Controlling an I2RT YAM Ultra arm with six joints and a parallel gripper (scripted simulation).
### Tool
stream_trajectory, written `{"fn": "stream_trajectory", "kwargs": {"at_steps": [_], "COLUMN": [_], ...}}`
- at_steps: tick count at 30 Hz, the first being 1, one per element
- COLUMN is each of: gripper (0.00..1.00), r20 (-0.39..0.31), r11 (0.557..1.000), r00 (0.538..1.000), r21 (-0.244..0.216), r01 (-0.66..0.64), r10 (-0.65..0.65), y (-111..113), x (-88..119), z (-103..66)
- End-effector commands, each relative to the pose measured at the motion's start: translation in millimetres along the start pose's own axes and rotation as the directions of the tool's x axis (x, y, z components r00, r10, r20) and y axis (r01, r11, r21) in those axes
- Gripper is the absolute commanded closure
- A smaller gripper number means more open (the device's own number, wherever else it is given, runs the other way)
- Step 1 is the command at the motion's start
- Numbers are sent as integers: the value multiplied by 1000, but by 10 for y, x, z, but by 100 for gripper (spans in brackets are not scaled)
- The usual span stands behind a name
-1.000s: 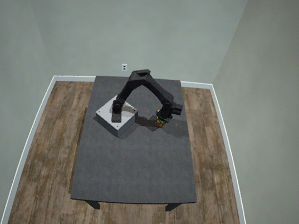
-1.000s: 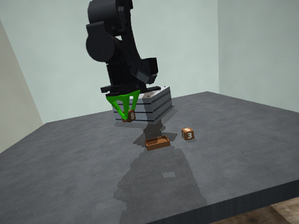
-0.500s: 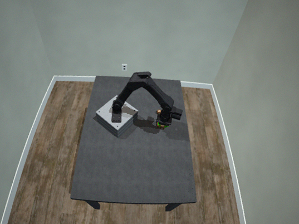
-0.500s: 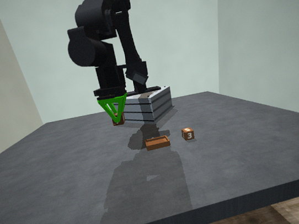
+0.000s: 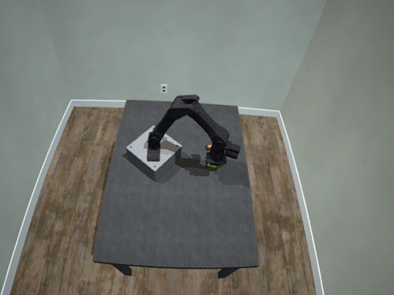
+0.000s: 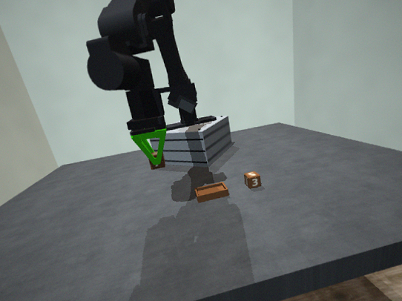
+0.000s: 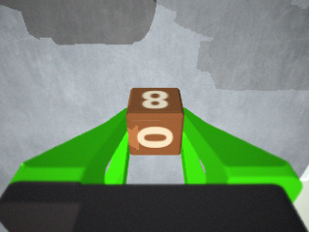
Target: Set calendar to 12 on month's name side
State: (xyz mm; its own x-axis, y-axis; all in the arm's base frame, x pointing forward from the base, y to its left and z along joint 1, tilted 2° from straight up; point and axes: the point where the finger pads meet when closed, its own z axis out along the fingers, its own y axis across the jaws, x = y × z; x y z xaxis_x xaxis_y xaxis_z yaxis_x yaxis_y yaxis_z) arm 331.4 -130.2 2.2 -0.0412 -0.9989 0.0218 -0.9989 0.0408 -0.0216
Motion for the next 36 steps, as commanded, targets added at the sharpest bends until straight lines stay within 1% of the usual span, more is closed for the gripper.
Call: {"fn": "stream_trajectory", "kwargs": {"at_steps": [1, 8, 12, 15, 18, 20, 27, 31, 34, 36], "gripper": [74, 74, 74, 74, 74, 74, 74, 74, 74, 74], "r20": [-1, -1, -1, -1, -1, -1, -1, -1, -1, -1], "r11": [1000, 1000, 1000, 1000, 1000, 1000, 1000, 1000, 1000, 1000], "r00": [1000, 1000, 1000, 1000, 1000, 1000, 1000, 1000, 1000, 1000], "r21": [13, 13, 13, 13, 13, 13, 12, 12, 12, 12], "r01": [9, 10, 10, 10, 10, 10, 10, 10, 10, 10], "r10": [-9, -10, -10, -10, -10, -10, -10, -10, -10, -10], "y": [-29, -29, -29, -30, -31, -31, -34, -36, -36, -36], "x": [4, 4, 4, 4, 5, 5, 6, 6, 6, 6], "z": [-33, -22, 43, 136, 264, 264, 619, 781, 863, 883]}}
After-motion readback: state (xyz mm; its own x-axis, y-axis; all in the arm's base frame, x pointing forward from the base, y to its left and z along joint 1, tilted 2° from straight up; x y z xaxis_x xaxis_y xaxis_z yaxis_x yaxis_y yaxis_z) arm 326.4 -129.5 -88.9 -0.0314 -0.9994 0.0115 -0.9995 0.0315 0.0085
